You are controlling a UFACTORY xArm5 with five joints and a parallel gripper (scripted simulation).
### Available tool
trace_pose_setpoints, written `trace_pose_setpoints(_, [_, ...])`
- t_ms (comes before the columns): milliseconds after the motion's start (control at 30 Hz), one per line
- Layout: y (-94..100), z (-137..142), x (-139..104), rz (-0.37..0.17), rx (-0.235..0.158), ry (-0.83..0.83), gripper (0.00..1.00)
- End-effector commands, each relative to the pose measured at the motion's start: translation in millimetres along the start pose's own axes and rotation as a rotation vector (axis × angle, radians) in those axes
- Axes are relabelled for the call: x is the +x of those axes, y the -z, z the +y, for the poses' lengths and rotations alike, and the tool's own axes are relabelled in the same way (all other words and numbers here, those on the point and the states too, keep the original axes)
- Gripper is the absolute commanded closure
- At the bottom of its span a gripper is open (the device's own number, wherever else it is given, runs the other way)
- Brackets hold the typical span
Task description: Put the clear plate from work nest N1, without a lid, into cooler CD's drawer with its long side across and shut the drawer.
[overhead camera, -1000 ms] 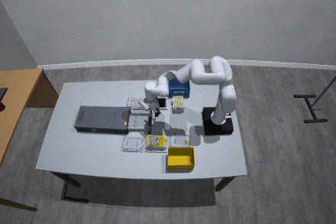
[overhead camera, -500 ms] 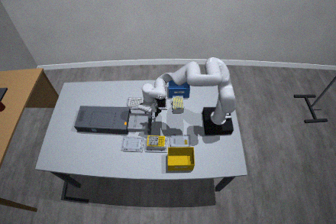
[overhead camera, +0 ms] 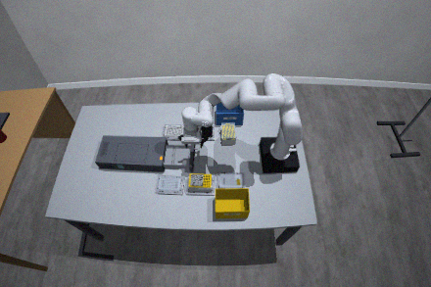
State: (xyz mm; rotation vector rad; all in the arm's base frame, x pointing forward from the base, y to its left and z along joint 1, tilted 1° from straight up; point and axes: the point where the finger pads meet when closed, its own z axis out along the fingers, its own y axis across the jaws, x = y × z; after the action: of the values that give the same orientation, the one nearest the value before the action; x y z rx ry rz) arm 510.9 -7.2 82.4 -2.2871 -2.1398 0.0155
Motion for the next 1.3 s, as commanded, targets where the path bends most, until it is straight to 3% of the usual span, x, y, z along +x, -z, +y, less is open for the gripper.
trace_pose_setpoints(0, [2.1, 2, 0, -0.003, -0.005, 0.018, 0.12])
trace_pose_setpoints(1267, [-48.0, 2, 0, -0.003, -0.005, 0.018, 0.12])
